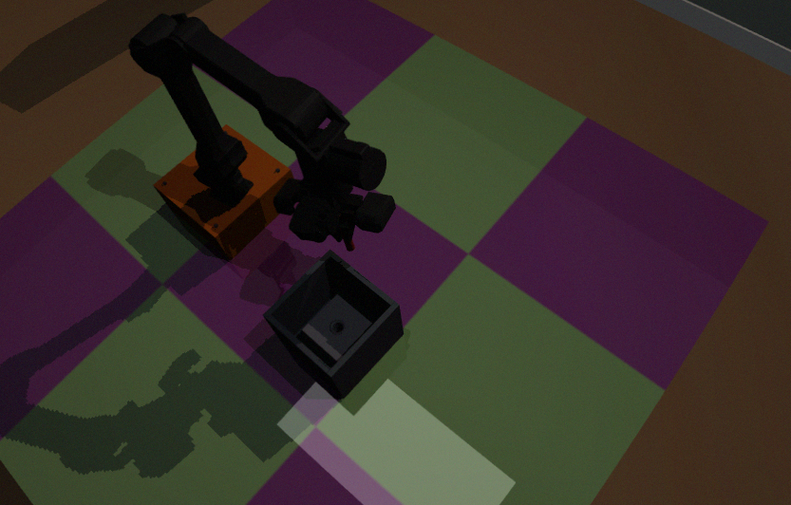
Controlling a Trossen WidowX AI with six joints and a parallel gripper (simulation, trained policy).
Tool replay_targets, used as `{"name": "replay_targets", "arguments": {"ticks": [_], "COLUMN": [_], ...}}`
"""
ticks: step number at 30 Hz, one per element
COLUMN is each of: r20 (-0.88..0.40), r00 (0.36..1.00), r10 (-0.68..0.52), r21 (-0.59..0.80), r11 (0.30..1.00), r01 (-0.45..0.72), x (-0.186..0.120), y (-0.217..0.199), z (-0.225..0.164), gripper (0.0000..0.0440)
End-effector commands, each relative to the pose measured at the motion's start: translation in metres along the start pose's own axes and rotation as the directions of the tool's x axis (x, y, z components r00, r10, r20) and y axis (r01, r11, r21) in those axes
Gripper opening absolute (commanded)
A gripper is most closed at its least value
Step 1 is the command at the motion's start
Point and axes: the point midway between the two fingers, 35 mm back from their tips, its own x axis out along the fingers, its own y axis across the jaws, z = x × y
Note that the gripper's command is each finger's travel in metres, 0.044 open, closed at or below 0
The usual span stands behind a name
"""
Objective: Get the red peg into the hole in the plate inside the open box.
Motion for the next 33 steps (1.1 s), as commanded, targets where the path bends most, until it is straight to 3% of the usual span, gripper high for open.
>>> {"name": "replay_targets", "arguments": {"ticks": [1,15,33], "r20": [-0.002,-0.011,-0.038], "r00": [1.0,0.998,0.995], "r10": [-0.013,-0.056,-0.093], "r21": [0.002,0.01,0.025], "r11": [1.0,0.998,0.995], "r01": [0.013,0.056,0.094], "x": [0.004,0.023,0.071], "y": [0.001,0.0,-0.008], "z": [0.009,0.044,0.073], "gripper": [0.0,0.0,0.0]}}
